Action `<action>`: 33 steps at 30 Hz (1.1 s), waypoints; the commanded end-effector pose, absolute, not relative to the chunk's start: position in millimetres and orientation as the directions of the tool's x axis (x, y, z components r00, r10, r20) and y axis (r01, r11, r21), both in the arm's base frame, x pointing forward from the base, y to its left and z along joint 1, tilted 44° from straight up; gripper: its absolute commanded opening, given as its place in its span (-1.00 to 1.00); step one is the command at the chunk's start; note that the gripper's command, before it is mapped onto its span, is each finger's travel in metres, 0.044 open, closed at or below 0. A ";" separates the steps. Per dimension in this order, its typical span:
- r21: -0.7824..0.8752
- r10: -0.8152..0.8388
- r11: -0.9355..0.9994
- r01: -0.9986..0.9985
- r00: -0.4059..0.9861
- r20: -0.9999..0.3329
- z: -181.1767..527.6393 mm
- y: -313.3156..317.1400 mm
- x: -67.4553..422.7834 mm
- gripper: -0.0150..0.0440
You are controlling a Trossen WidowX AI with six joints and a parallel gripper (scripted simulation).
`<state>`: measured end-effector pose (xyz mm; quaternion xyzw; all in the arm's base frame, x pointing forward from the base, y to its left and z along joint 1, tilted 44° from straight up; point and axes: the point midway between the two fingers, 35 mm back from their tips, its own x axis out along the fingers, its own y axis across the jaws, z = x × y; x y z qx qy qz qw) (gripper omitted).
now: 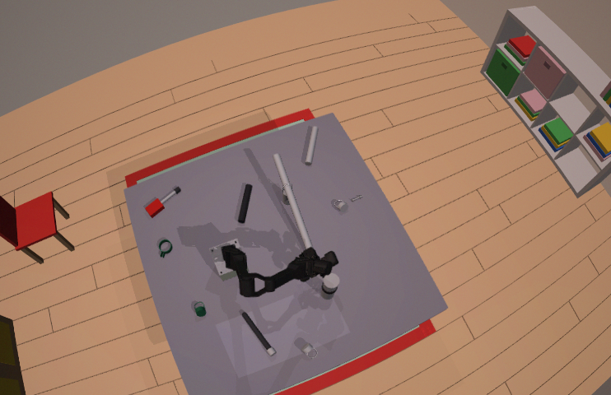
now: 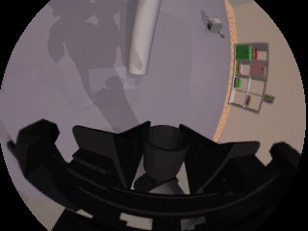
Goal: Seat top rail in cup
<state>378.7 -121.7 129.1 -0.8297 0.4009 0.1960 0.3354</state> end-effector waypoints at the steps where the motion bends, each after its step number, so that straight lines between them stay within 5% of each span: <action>1: -0.399 -0.533 -0.454 -0.797 0.602 -0.594 129.1 -121.7 378.6 -0.49; 6: -0.399 -0.533 -0.454 -0.797 0.602 -0.594 129.1 -121.7 378.6 -0.49; 23: -0.398 -0.530 -0.453 -0.798 0.600 -0.600 128.7 -99.7 377.0 1.00; 33: -0.396 -0.528 -0.455 -0.797 0.600 -0.601 129.2 -65.4 371.4 1.00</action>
